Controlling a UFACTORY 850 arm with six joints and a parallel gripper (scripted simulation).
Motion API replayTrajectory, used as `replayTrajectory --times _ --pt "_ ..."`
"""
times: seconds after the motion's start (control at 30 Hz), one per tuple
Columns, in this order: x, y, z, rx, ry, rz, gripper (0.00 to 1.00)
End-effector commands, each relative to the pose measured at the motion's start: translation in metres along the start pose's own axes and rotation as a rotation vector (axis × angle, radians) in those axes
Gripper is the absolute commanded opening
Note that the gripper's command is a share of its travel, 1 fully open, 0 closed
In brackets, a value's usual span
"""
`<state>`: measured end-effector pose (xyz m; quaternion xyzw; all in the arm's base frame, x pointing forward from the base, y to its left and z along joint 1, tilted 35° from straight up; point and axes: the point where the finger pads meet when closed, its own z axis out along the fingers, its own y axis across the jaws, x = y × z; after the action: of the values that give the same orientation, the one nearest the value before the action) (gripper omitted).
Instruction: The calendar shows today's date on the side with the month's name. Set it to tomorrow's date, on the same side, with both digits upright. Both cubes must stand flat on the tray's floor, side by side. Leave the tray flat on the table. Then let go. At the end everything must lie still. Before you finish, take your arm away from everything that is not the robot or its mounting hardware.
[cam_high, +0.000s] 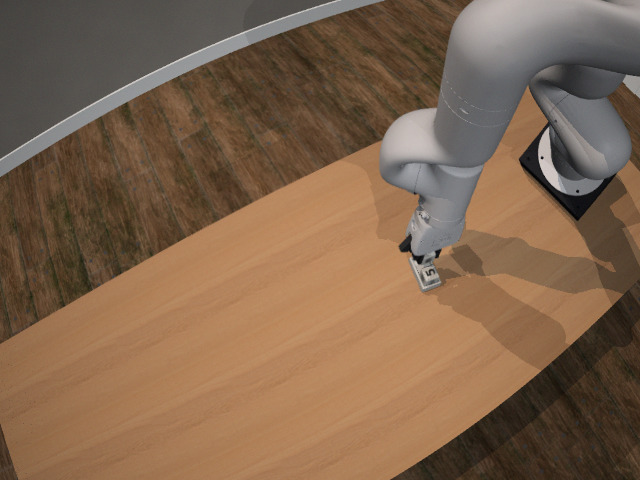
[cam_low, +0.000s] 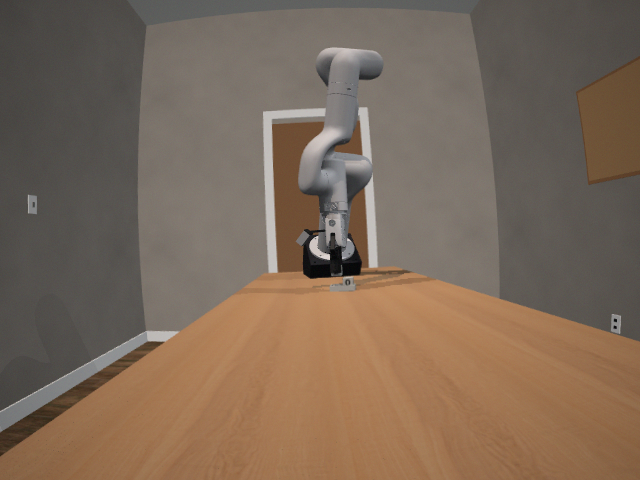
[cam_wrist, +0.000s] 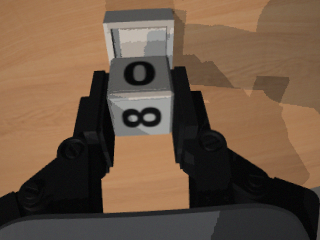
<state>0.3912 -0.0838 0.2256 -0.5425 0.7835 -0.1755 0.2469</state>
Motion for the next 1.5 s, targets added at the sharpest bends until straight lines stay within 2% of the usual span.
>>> replayTrajectory --times 0.0,0.8,1.47 --pt "0.0 0.0 0.0 0.001 0.0 0.0 0.27" --pt "0.0 0.0 0.002 0.001 0.0 0.0 0.27" --pt "0.0 -0.001 0.017 0.001 0.0 0.0 0.27"
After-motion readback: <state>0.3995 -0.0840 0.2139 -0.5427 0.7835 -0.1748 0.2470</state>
